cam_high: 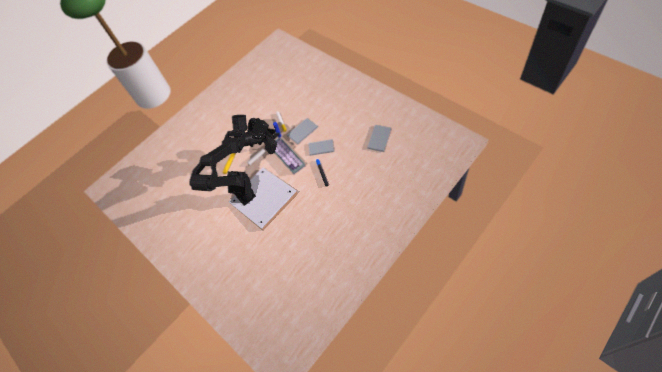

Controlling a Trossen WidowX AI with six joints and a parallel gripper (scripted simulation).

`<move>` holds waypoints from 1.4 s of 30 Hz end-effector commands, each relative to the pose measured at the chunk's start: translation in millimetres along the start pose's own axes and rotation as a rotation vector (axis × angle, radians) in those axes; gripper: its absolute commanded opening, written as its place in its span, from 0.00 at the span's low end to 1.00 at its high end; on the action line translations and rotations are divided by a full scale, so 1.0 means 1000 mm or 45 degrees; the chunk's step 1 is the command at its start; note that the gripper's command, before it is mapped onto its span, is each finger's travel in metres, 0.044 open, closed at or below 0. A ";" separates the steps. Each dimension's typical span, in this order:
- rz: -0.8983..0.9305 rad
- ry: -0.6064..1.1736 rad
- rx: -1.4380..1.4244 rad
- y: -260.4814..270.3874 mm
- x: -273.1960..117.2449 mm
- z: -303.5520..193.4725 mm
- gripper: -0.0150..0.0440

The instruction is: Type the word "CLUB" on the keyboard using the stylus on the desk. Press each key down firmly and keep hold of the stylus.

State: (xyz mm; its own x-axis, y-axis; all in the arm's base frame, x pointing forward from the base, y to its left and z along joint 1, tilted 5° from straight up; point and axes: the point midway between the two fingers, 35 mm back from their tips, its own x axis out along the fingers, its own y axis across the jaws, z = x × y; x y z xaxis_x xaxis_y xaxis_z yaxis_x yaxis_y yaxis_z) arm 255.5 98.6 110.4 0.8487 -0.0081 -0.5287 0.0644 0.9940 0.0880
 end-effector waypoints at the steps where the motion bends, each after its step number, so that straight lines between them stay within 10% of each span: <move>1: -0.001 0.005 -0.001 -0.004 0.001 0.001 0.25; 42: -0.002 0.043 -0.004 -0.108 -0.008 0.001 0.25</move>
State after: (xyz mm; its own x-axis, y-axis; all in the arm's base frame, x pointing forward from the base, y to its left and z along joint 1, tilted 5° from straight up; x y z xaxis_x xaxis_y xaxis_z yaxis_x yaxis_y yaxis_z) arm 245.1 -3.1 106.3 0.8277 -0.0085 -0.5610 0.0706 0.9935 0.0890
